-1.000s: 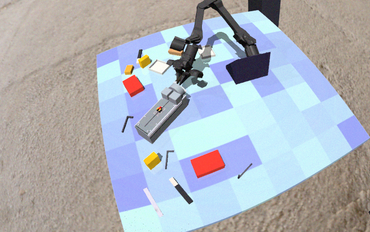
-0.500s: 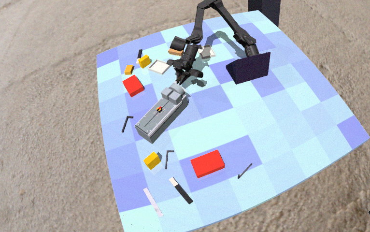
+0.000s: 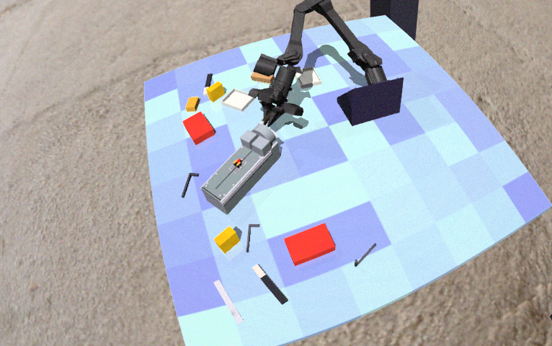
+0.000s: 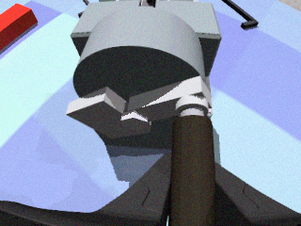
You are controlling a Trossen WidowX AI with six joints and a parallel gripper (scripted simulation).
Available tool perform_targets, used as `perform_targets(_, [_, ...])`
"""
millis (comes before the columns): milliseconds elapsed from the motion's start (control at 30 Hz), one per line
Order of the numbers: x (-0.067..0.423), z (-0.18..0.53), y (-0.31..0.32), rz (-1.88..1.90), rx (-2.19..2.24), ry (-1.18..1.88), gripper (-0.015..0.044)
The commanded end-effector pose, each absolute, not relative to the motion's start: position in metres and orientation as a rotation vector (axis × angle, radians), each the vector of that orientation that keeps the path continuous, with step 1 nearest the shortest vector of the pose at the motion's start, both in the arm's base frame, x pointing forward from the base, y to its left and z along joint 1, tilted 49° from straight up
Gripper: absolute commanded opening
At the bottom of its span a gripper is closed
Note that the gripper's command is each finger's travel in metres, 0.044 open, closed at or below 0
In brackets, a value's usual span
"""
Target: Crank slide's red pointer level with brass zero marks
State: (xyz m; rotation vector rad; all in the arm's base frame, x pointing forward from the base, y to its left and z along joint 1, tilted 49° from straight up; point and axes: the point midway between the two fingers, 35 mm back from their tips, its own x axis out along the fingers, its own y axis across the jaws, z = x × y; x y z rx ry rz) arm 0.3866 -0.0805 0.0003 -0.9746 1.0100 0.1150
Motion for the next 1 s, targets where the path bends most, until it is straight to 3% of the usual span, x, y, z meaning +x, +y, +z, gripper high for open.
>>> perform_targets(0, [0.387,0.0,-0.081,0.115,-0.974,1.01,0.0])
perform_targets(33, [0.387,0.0,-0.081,0.115,-0.974,1.01,0.0])
perform_targets(600, [0.387,0.0,-0.081,0.115,-0.974,1.01,0.044])
perform_targets(967, [0.39,0.03,-0.045,0.117,-0.972,1.01,0.044])
